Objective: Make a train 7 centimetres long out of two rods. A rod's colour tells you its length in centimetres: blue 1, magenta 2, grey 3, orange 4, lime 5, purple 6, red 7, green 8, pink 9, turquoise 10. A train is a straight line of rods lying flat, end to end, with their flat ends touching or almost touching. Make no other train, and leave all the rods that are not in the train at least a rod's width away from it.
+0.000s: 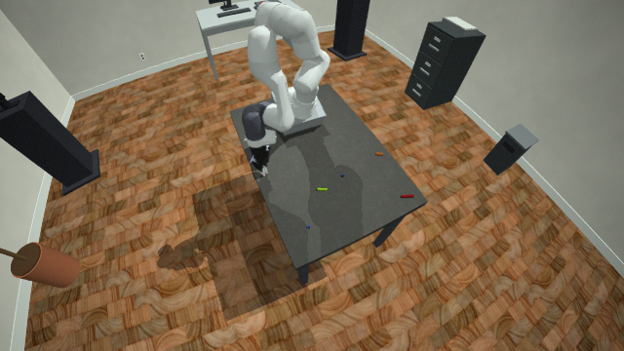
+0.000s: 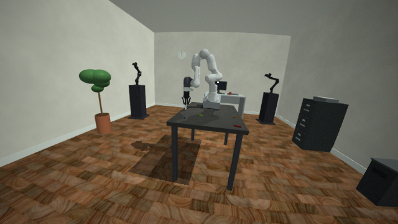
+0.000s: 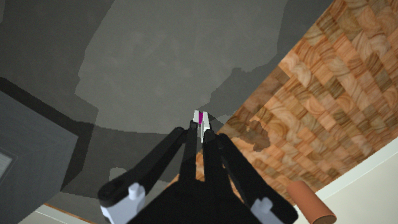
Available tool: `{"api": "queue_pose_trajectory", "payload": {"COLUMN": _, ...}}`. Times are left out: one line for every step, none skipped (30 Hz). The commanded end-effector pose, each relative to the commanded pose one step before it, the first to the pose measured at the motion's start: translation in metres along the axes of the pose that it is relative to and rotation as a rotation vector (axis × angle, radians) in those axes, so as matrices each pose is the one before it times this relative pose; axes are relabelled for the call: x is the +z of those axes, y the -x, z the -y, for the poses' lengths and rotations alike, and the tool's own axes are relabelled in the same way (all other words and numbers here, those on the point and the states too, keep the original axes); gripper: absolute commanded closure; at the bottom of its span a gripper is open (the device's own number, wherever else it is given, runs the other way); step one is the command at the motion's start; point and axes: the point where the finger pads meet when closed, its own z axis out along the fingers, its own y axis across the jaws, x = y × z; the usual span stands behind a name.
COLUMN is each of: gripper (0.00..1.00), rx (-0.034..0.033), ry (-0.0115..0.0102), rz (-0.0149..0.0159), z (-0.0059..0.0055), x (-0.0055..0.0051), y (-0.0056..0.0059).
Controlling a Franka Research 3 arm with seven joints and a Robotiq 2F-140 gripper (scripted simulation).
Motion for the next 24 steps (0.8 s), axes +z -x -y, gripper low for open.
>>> {"api": "queue_pose_trajectory", "payload": {"gripper": 0.88, "rx": 0.00175, "ry": 0.00389, "rz": -0.00127, "z": -0.00183, "x": -0.00023, "y": -0.00021}}
{"api": "queue_pose_trajectory", "payload": {"gripper": 0.88, "rx": 0.00000, "ry": 0.00000, "rz": 0.00000, "z": 0.00000, "x": 0.00000, "y": 0.00000}}
{"api": "queue_pose_trajectory", "payload": {"gripper": 0.88, "rx": 0.00000, "ry": 0.00000, "rz": 0.00000, "z": 0.00000, "x": 0.00000, "y": 0.00000}}
{"api": "queue_pose_trajectory", "payload": {"gripper": 0.88, "rx": 0.00000, "ry": 0.00000, "rz": 0.00000, "z": 0.00000, "x": 0.00000, "y": 0.00000}}
{"api": "queue_pose_trajectory", "payload": {"gripper": 0.88, "rx": 0.00000, "ry": 0.00000, "rz": 0.00000, "z": 0.00000, "x": 0.00000, "y": 0.00000}}
{"api": "queue_pose_trajectory", "payload": {"gripper": 0.88, "rx": 0.00000, "ry": 0.00000, "rz": 0.00000, "z": 0.00000, "x": 0.00000, "y": 0.00000}}
{"api": "queue_pose_trajectory", "payload": {"gripper": 0.88, "rx": 0.00000, "ry": 0.00000, "rz": 0.00000, "z": 0.00000, "x": 0.00000, "y": 0.00000}}
{"api": "queue_pose_trajectory", "payload": {"gripper": 0.88, "rx": 0.00000, "ry": 0.00000, "rz": 0.00000, "z": 0.00000, "x": 0.00000, "y": 0.00000}}
{"api": "queue_pose_trajectory", "payload": {"gripper": 0.88, "rx": 0.00000, "ry": 0.00000, "rz": 0.00000, "z": 0.00000, "x": 0.00000, "y": 0.00000}}
{"api": "queue_pose_trajectory", "payload": {"gripper": 0.88, "rx": 0.00000, "ry": 0.00000, "rz": 0.00000, "z": 0.00000, "x": 0.00000, "y": 0.00000}}
{"api": "queue_pose_trajectory", "payload": {"gripper": 0.88, "rx": 0.00000, "ry": 0.00000, "rz": 0.00000, "z": 0.00000, "x": -0.00002, "y": 0.00000}}
{"api": "queue_pose_trajectory", "payload": {"gripper": 0.88, "rx": 0.00000, "ry": 0.00000, "rz": -0.00001, "z": 0.00000, "x": -0.00011, "y": 0.00000}}
{"api": "queue_pose_trajectory", "payload": {"gripper": 0.88, "rx": 0.00001, "ry": -0.00001, "rz": -0.00001, "z": 0.00000, "x": -0.00027, "y": -0.00001}}
{"api": "queue_pose_trajectory", "payload": {"gripper": 0.88, "rx": 0.00001, "ry": -0.00001, "rz": -0.00002, "z": 0.00000, "x": -0.00050, "y": -0.00001}}
{"api": "queue_pose_trajectory", "payload": {"gripper": 0.88, "rx": 0.00000, "ry": 0.00000, "rz": 0.00000, "z": 0.00000, "x": 0.00000, "y": 0.00000}}
{"api": "queue_pose_trajectory", "payload": {"gripper": 0.88, "rx": 0.00000, "ry": 0.00000, "rz": 0.00000, "z": 0.00000, "x": 0.00000, "y": 0.00000}}
{"api": "queue_pose_trajectory", "payload": {"gripper": 0.88, "rx": 0.00001, "ry": -0.00001, "rz": -0.00002, "z": 0.00000, "x": -0.00078, "y": -0.00001}}
{"api": "queue_pose_trajectory", "payload": {"gripper": 0.88, "rx": 0.00000, "ry": 0.00000, "rz": -0.00001, "z": 0.00000, "x": -0.00110, "y": 0.00000}}
{"api": "queue_pose_trajectory", "payload": {"gripper": 0.88, "rx": -0.00002, "ry": 0.00001, "rz": 0.00003, "z": 0.00000, "x": -0.00144, "y": 0.00001}}
{"api": "queue_pose_trajectory", "payload": {"gripper": 0.88, "rx": 0.00000, "ry": -0.00001, "rz": -0.00001, "z": 0.00000, "x": -0.00178, "y": 0.00000}}
{"api": "queue_pose_trajectory", "payload": {"gripper": 0.88, "rx": 0.00001, "ry": -0.00001, "rz": -0.00002, "z": 0.00000, "x": -0.00214, "y": -0.00001}}
{"api": "queue_pose_trajectory", "payload": {"gripper": 0.88, "rx": -0.00002, "ry": 0.00001, "rz": 0.00003, "z": 0.00000, "x": -0.00250, "y": 0.00001}}
{"api": "queue_pose_trajectory", "payload": {"gripper": 0.88, "rx": 0.00001, "ry": -0.00002, "rz": -0.00003, "z": 0.00000, "x": -0.00285, "y": -0.00001}}
{"api": "queue_pose_trajectory", "payload": {"gripper": 0.88, "rx": 0.00000, "ry": -0.00001, "rz": -0.00001, "z": 0.00000, "x": -0.00319, "y": 0.00000}}
